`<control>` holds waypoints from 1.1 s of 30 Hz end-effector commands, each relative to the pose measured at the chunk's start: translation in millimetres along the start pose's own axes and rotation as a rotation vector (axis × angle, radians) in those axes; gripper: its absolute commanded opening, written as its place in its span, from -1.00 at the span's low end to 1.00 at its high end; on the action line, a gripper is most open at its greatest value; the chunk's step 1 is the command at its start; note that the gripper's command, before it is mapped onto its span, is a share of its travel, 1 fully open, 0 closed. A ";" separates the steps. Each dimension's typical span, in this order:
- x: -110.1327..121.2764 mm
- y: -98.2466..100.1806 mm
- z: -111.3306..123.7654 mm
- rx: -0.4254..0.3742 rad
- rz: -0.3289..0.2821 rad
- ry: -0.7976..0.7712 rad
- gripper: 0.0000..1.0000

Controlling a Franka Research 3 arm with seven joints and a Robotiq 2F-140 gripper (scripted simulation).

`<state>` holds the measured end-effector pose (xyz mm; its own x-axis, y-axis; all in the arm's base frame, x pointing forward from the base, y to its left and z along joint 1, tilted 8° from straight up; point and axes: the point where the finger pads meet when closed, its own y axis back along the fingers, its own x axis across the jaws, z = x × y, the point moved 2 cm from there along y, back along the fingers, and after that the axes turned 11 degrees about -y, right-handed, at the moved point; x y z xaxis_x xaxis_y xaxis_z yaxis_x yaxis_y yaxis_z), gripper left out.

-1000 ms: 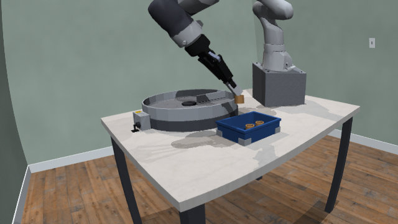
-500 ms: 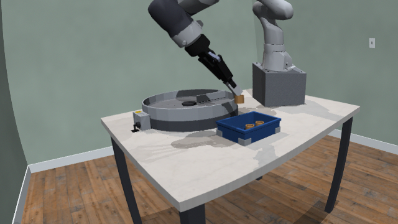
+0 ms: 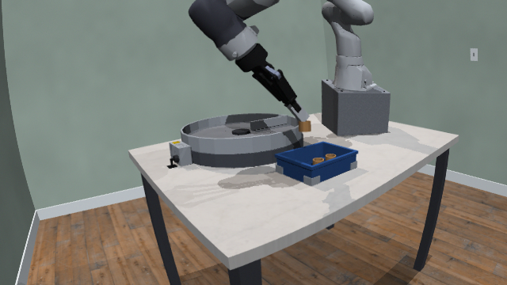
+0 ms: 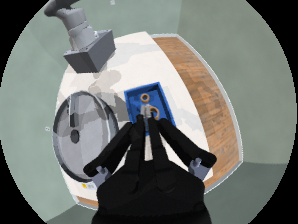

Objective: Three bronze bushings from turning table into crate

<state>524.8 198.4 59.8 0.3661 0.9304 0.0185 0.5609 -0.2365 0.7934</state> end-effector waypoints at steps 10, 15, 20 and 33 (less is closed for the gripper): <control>2.9 -17.6 13.7 0.003 0.001 -0.007 -1.00; 6.0 -39.3 31.7 0.003 0.001 -0.007 -1.00; 7.0 -46.3 37.6 0.003 0.001 -0.007 -1.00; 7.2 -47.7 38.7 0.003 0.001 -0.007 -1.00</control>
